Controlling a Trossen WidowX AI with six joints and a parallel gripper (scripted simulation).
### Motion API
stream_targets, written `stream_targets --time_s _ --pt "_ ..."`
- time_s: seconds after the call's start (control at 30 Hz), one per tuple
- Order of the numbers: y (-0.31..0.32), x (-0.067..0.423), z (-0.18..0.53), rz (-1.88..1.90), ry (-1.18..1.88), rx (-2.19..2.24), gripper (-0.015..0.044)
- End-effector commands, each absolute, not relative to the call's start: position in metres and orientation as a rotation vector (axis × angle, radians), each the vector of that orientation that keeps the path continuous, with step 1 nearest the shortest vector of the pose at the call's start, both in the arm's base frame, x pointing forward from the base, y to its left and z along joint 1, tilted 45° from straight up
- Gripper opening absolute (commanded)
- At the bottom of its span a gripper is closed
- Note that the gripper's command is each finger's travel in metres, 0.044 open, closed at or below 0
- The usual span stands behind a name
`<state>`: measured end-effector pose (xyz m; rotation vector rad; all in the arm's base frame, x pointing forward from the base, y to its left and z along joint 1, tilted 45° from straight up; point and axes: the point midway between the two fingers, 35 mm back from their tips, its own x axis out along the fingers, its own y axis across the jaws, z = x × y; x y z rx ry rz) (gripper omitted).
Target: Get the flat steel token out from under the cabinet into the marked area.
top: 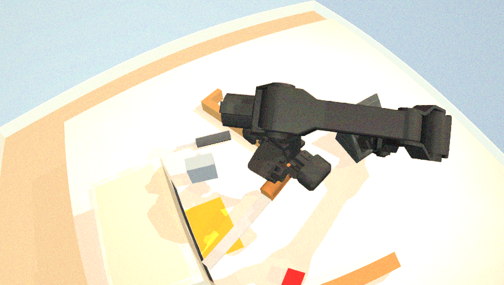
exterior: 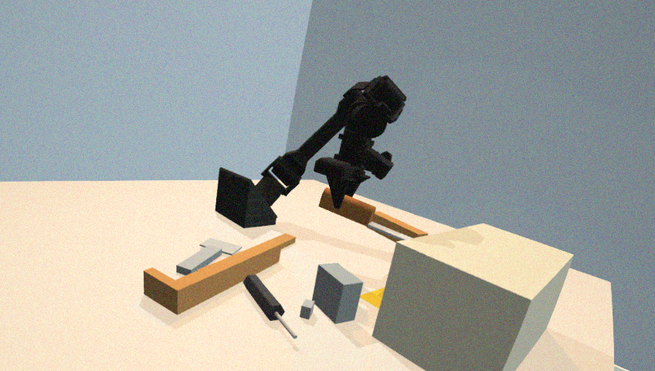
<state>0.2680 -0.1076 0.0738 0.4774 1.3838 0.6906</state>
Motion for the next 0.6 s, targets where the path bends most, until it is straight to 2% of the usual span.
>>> stream_targets --time_s 0.0,0.57 --pt "-0.119 0.282 0.085 0.676 1.324 0.466 0.0000" --pt "-0.111 0.279 0.106 0.676 1.324 0.468 0.0000"
